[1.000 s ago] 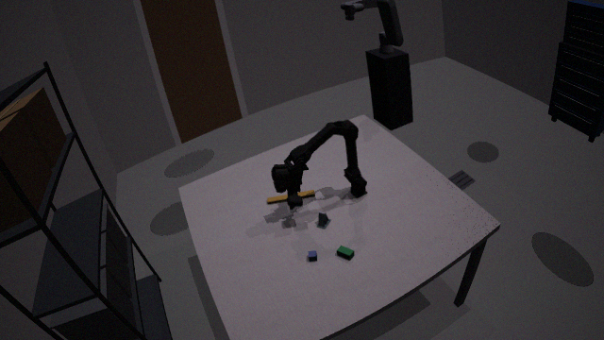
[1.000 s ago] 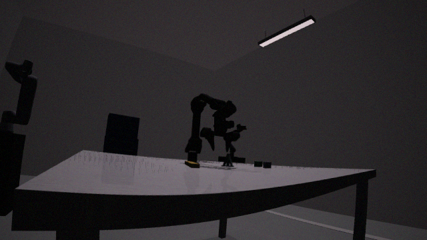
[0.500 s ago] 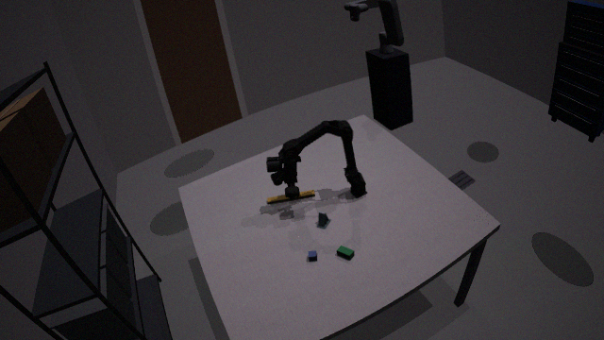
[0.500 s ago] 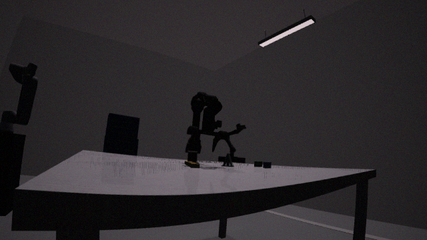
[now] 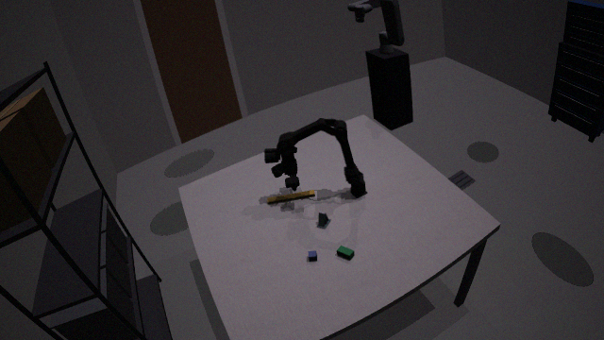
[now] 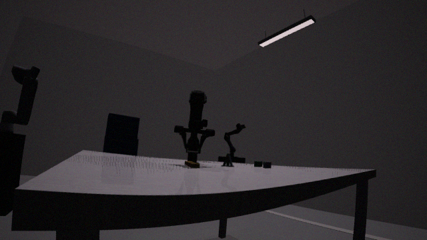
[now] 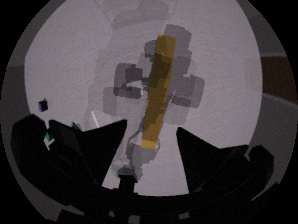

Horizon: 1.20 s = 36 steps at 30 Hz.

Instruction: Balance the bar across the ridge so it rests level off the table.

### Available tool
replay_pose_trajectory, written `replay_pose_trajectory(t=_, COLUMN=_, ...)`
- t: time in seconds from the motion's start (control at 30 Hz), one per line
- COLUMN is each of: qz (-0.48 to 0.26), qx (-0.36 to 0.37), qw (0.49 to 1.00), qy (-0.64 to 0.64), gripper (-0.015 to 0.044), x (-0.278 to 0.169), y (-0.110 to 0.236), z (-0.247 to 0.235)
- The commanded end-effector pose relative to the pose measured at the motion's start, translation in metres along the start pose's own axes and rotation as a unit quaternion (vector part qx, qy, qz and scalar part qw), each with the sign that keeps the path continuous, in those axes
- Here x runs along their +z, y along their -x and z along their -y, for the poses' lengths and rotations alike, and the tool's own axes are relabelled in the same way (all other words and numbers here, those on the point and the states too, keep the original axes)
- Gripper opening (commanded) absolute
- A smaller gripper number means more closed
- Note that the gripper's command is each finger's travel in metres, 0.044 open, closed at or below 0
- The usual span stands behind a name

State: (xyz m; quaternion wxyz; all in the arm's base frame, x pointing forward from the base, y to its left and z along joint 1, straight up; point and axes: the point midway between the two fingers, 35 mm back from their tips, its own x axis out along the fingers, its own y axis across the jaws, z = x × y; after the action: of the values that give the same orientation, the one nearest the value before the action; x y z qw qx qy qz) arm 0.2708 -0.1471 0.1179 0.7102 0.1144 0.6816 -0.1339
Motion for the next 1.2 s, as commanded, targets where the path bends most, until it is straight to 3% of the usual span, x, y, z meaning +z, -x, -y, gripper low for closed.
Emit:
replay_pose_trajectory(t=0.0, qz=-0.006, qx=0.007, qw=1.000, qy=0.001, gripper=0.0315, x=0.000, y=0.001, z=0.006)
replay_pose_trajectory(t=0.3, qz=-0.007, qx=0.007, qw=1.000, qy=0.001, gripper=0.0315, x=-0.001, y=-0.042, z=0.006)
replay_pose_trajectory(t=1.17, qz=-0.007, qx=0.007, qw=1.000, qy=0.001, gripper=0.0315, x=-0.001, y=-0.069, z=0.005)
